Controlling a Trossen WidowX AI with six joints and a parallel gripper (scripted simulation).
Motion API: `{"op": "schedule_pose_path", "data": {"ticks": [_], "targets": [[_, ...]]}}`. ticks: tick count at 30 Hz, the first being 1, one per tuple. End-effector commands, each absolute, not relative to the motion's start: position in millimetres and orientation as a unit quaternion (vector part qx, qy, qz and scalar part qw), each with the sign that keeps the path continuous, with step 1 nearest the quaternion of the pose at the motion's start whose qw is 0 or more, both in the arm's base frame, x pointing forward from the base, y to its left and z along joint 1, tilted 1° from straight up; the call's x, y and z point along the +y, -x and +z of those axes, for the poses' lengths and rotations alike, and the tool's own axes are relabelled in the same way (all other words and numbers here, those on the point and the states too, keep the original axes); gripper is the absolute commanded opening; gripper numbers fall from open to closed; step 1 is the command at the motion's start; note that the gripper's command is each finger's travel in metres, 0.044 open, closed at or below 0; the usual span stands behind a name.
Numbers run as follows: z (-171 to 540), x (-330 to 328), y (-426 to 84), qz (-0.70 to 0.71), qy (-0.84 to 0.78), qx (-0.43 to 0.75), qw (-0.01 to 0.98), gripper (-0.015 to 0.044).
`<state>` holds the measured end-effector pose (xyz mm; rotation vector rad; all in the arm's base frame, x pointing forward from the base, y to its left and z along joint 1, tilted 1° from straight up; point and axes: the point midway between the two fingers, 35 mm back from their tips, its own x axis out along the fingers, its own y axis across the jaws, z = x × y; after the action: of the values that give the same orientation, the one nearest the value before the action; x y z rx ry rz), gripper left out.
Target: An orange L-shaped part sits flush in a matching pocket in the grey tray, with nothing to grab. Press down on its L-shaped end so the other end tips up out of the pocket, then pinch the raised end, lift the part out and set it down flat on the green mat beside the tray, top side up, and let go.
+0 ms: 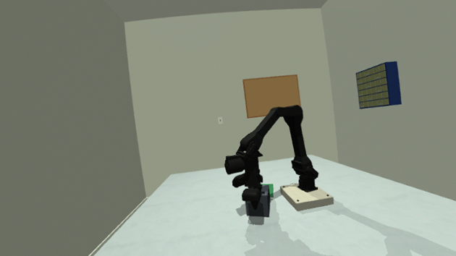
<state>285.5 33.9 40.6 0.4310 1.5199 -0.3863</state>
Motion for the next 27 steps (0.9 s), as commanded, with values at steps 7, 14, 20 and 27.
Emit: {"op": "schedule_pose_path", "data": {"ticks": [7, 14, 20, 27], "targets": [[42, 35, -286, -0.173, -0.193, 0.679, 0.687, 0.0180], [53, 44, -290, -0.175, -0.193, 0.680, 0.685, 0.0180], [98, 38, -291, -0.175, -0.193, 0.680, 0.685, 0.0180], [149, 31, -283, -0.175, -0.193, 0.680, 0.685, 0.0180]]}}
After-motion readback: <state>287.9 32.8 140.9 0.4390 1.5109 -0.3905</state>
